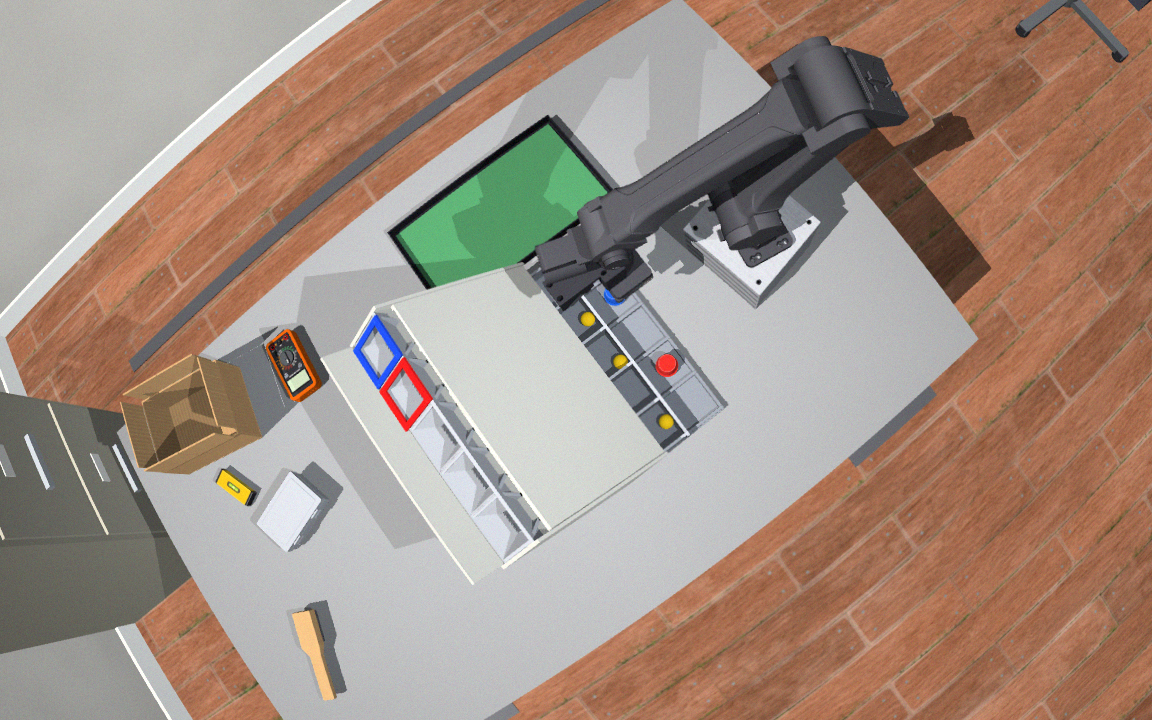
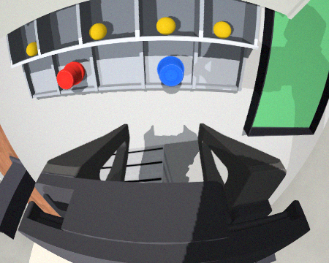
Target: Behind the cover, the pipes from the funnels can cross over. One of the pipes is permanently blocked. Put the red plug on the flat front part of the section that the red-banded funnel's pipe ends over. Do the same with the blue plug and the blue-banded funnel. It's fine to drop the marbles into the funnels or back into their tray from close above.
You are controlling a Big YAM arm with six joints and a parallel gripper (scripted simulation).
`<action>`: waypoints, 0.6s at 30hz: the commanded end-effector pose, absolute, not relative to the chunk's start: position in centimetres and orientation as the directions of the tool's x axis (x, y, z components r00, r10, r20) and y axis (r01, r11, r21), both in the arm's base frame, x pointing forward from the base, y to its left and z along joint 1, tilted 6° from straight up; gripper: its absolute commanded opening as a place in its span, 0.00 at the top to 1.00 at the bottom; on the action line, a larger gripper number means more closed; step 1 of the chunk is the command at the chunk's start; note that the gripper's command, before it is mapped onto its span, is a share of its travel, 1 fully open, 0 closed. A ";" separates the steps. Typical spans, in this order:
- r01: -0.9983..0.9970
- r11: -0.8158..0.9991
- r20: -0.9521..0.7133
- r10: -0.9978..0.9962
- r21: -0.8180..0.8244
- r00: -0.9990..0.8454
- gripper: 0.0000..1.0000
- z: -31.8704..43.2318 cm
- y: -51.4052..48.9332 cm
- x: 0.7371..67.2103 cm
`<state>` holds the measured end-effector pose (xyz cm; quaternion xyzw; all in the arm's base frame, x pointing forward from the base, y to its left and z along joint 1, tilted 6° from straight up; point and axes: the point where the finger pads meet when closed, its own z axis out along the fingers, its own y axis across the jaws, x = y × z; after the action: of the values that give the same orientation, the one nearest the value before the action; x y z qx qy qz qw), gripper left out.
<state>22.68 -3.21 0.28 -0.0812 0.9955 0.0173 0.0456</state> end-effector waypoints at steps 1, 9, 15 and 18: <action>-0.166 0.986 -0.123 -0.162 0.018 -0.979 0.41 1.6 -3.9 24.9; -0.166 0.986 -0.123 -0.162 0.019 -0.979 0.41 1.7 -4.0 25.2; -0.165 0.986 -0.117 -0.162 0.021 -0.980 0.41 1.8 -4.1 25.4; -0.165 0.986 -0.113 -0.162 0.022 -0.980 0.41 1.9 -4.1 25.4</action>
<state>23.38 -3.45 0.68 -0.0809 0.9957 0.0181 0.0417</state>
